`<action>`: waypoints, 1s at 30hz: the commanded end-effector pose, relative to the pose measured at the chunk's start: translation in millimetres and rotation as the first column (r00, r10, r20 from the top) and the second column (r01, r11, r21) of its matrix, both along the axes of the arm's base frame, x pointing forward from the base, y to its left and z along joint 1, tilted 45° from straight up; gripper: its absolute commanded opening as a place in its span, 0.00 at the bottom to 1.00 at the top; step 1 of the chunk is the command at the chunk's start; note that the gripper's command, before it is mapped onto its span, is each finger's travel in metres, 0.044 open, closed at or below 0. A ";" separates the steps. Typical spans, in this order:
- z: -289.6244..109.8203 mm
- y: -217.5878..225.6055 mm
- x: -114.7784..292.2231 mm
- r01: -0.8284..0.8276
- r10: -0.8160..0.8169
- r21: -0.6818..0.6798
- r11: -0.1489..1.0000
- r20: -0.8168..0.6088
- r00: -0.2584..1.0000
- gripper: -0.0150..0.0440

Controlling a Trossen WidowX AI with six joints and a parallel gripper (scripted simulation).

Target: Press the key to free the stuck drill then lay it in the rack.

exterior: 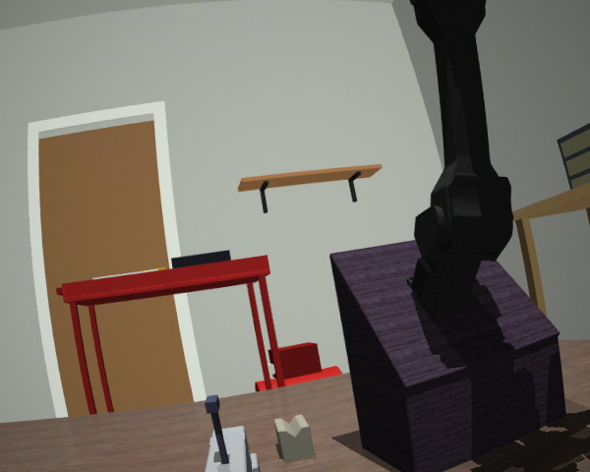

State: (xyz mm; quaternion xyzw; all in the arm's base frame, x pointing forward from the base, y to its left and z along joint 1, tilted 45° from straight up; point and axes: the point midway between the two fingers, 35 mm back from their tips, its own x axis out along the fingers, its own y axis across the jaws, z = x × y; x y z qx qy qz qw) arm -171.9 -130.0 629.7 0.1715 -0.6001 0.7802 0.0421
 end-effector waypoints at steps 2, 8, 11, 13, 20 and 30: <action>0.0 0.0 0.0 0.000 0.000 0.000 1.000 0.000 1.000 0.84; 0.0 0.0 0.0 0.000 0.000 0.000 1.000 0.000 1.000 0.58; 5.6 12.9 2.5 0.009 -0.010 -0.032 0.999 -0.032 0.999 0.44; 12.6 30.9 6.8 0.023 -0.028 -0.075 0.997 -0.077 0.997 0.35; 36.0 121.3 32.2 0.141 -0.197 -0.267 0.953 -0.193 0.961 0.25; 38.3 257.1 113.5 0.295 -0.514 -0.553 0.780 -0.295 0.806 0.25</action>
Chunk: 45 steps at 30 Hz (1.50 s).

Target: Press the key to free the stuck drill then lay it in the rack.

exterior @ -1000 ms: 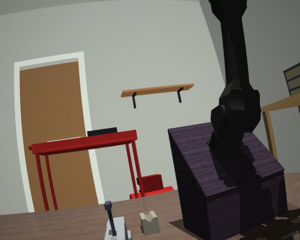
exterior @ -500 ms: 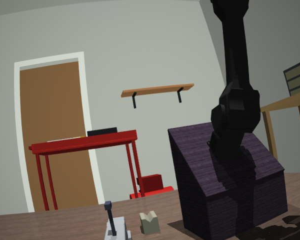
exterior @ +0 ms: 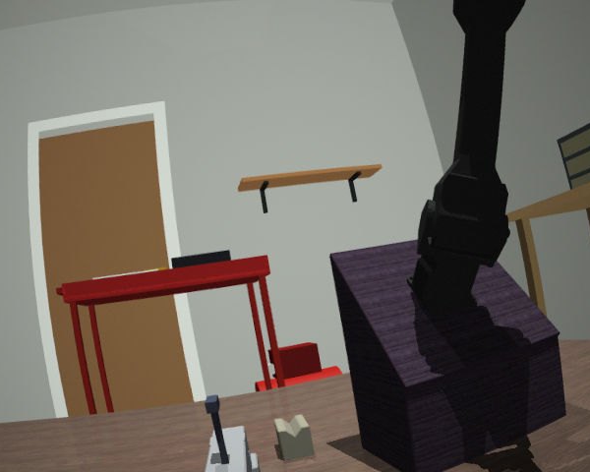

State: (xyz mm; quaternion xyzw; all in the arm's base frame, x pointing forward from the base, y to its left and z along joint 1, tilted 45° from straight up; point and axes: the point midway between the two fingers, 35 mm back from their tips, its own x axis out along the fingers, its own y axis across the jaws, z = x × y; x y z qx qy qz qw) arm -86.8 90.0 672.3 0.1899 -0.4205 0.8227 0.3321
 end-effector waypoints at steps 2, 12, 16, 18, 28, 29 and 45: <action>-10.5 63.2 51.9 0.132 -0.147 -0.145 0.981 -0.103 0.984 0.25; -62.3 147.9 175.8 0.365 -0.483 -0.411 0.835 -0.230 0.845 0.25; -100.0 170.7 233.0 0.400 -0.602 -0.550 0.734 -0.251 0.758 0.25; -121.4 177.9 261.1 0.405 -0.656 -0.615 0.677 -0.255 0.710 0.25; -250.7 172.5 385.9 0.295 -0.871 -0.884 0.363 -0.209 0.444 0.25; -265.2 168.4 396.0 0.272 -0.887 -0.903 0.332 -0.200 0.417 0.25; -499.6 48.3 459.0 -0.325 -0.997 -0.946 -0.013 -0.011 0.074 0.25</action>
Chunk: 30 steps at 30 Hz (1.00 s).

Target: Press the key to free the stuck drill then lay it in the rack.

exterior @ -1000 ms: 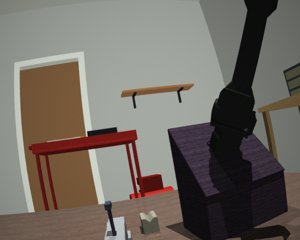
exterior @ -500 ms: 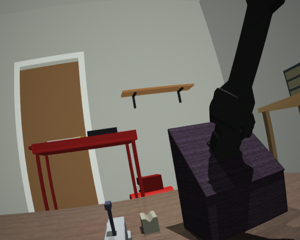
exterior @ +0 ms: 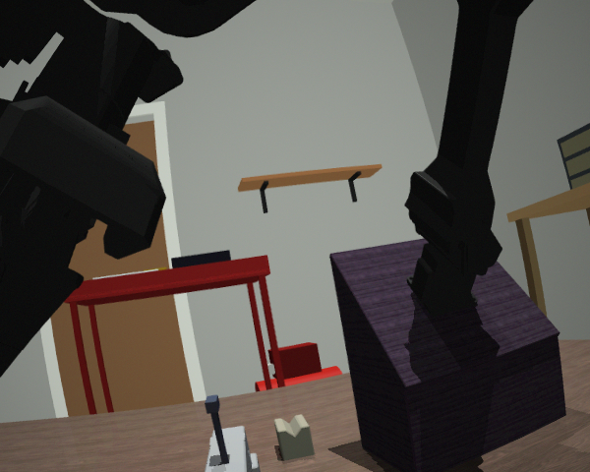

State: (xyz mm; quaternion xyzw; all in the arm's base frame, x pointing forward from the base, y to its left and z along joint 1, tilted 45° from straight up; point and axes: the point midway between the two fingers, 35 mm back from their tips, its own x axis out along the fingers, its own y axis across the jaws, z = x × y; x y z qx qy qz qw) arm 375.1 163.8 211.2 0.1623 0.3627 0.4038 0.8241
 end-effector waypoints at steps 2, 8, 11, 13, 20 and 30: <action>-64.1 -43.0 -9.5 0.061 -0.076 -0.075 0.995 -0.216 0.973 0.25; -136.4 -95.8 -53.5 0.101 -0.156 -0.133 0.986 -0.523 0.838 0.25; -161.6 -115.7 -85.1 0.111 -0.172 -0.133 0.985 -0.664 0.728 0.25; -169.7 -122.4 -99.6 0.116 -0.171 -0.126 0.985 -0.718 0.674 0.25; -171.1 -119.9 -98.0 0.118 -0.174 -0.127 0.985 -0.716 0.676 0.25; -180.8 -114.2 -102.5 0.116 -0.170 -0.125 0.985 -0.725 0.667 0.25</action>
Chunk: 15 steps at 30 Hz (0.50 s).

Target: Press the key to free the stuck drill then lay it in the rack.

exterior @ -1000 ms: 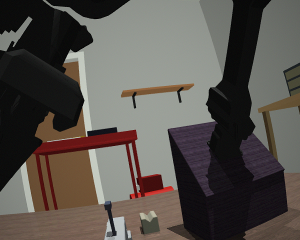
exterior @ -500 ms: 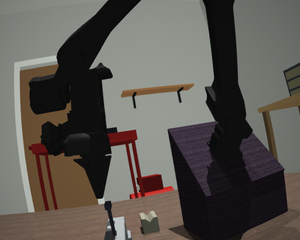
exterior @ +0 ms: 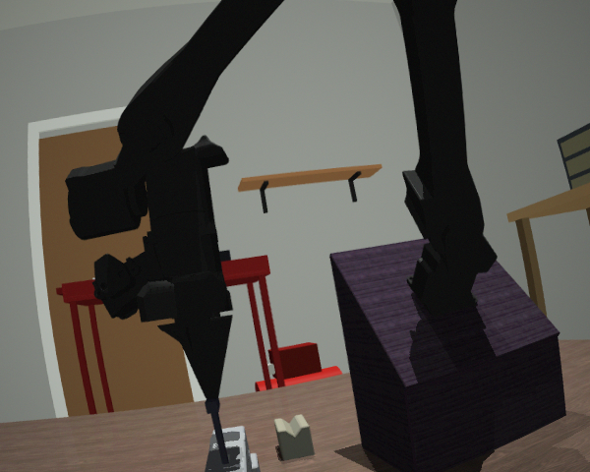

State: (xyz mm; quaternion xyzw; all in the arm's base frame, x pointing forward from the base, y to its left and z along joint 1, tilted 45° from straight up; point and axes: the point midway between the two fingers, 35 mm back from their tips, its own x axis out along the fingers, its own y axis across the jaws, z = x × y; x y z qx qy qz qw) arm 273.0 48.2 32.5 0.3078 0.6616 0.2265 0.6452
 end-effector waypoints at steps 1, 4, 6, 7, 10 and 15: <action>-2.1 1.5 -0.3 0.003 -0.003 0.004 1.000 -0.003 1.000 0.25; -2.7 2.3 0.2 0.003 -0.003 0.004 1.000 -0.003 1.000 0.25; -3.3 3.1 0.7 0.003 -0.003 0.004 1.000 -0.003 1.000 0.25; -3.7 3.5 1.0 0.003 -0.003 0.004 1.000 -0.003 1.000 0.25; -4.5 4.5 2.0 0.003 -0.003 0.004 1.000 -0.003 1.000 0.25; -5.6 6.1 3.2 0.003 -0.003 0.004 1.000 -0.003 1.000 0.25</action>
